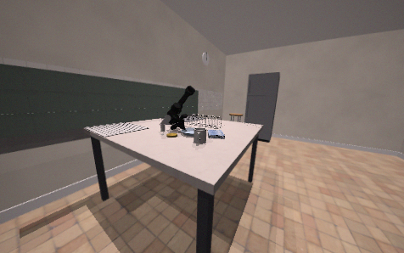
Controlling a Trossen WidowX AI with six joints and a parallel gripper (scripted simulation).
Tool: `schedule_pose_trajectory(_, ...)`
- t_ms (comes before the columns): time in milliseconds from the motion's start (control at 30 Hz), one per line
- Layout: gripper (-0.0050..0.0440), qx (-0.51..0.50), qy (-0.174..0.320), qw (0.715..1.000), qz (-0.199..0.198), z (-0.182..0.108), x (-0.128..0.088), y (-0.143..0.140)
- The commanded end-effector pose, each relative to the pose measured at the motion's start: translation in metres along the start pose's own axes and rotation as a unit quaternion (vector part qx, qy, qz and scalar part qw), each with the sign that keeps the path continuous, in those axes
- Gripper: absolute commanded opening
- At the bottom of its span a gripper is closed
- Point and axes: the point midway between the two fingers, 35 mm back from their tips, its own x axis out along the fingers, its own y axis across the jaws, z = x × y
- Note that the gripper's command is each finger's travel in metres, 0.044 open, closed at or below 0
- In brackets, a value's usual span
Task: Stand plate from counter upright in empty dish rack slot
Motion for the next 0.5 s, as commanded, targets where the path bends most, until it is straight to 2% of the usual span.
schedule_pose_trajectory(0,0.0000,0.000,0.000,1.000,-0.001,-0.0001,0.0001,-0.0003)
schedule_pose_trajectory(467,0.0000,0.001,-0.001,1.000,-0.012,0.0017,-0.0009,0.0028)
